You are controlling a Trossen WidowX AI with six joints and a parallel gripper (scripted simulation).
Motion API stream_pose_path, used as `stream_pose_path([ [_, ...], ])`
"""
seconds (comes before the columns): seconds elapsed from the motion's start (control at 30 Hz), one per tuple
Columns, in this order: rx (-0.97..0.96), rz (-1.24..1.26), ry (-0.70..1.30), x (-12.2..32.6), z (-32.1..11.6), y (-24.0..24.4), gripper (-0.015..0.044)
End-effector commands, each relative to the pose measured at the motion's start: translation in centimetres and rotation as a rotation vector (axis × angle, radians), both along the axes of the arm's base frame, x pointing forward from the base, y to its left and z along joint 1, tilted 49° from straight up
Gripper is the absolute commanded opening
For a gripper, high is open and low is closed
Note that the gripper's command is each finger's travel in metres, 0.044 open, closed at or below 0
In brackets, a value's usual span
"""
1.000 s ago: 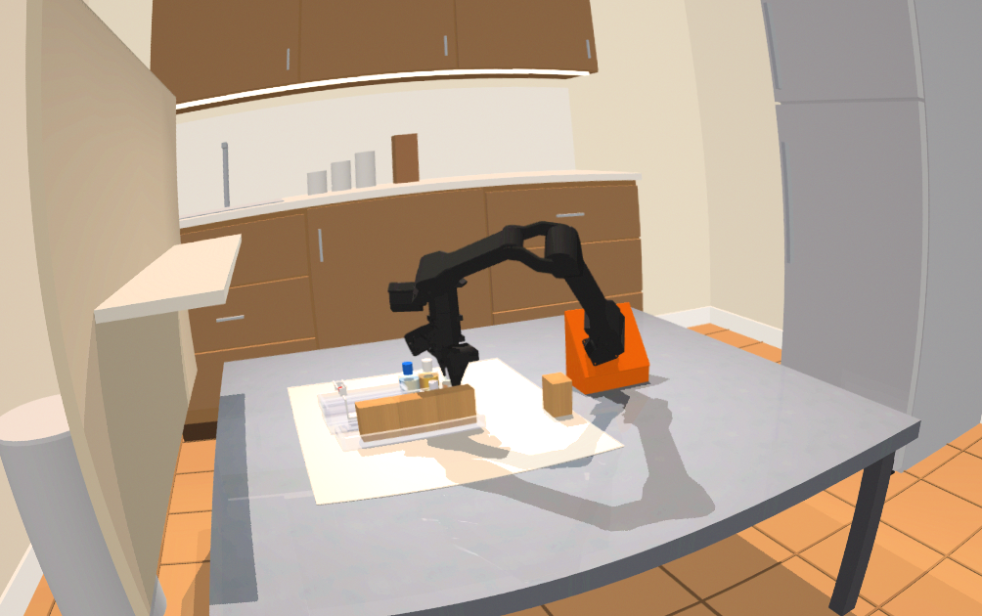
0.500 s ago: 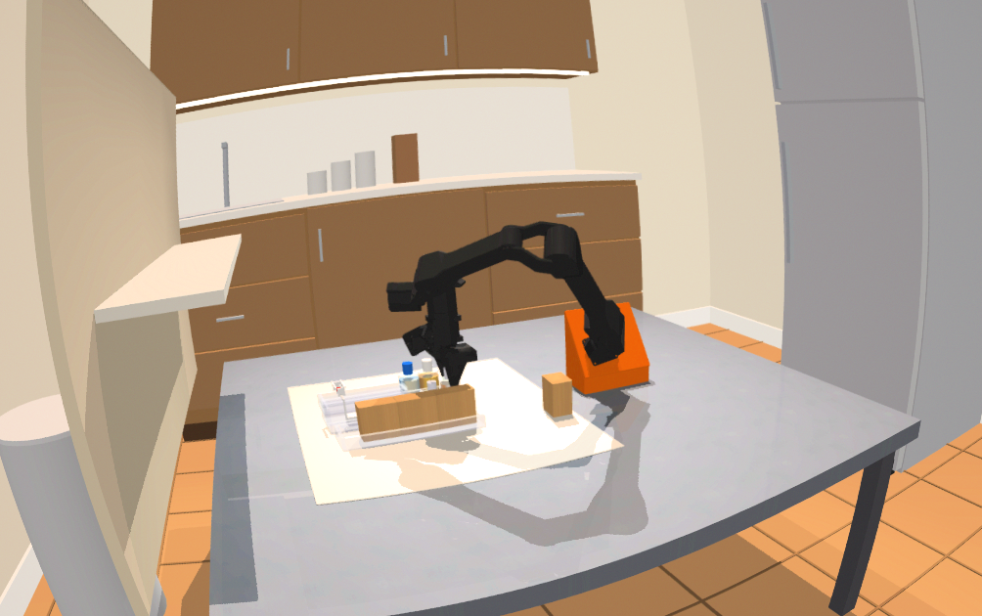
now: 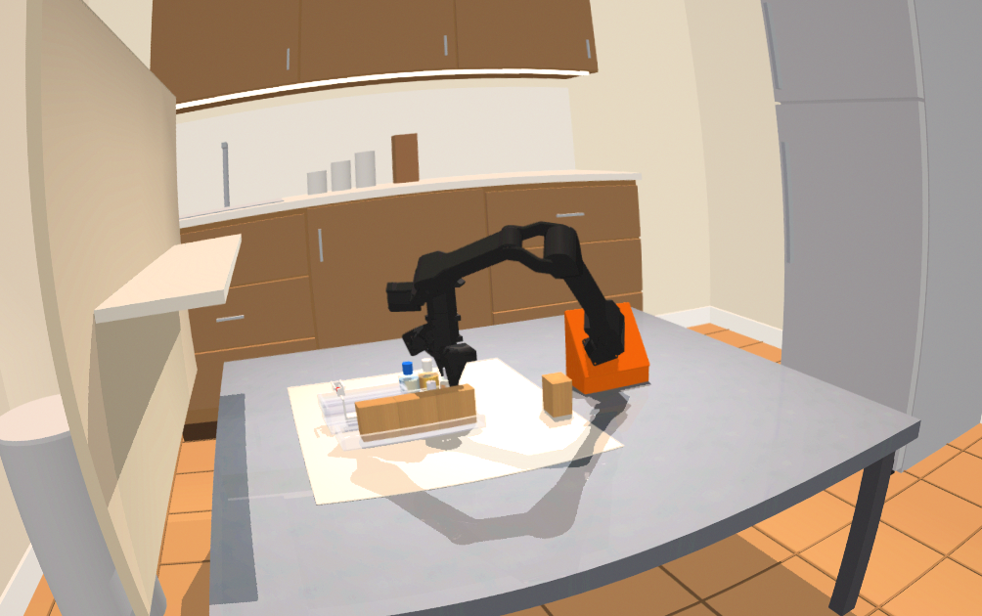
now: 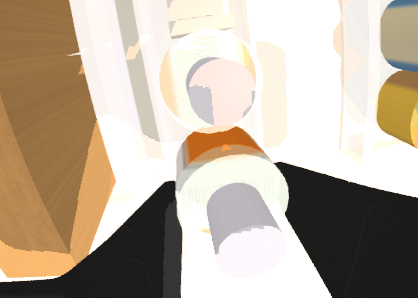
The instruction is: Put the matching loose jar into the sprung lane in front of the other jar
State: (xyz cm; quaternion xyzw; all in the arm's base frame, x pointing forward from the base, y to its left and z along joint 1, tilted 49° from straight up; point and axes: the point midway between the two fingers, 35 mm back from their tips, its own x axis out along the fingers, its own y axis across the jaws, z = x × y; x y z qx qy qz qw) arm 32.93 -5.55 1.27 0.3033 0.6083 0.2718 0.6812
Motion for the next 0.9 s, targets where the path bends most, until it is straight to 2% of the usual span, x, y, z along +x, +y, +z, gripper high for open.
stream_pose_path([
  [0.0, 0.003, -0.007, -0.023, 0.56, 0.22, -0.08, 0.0],
  [0.87, 0.003, -0.007, -0.024, 0.77, 0.16, -0.01, 0.0],
])
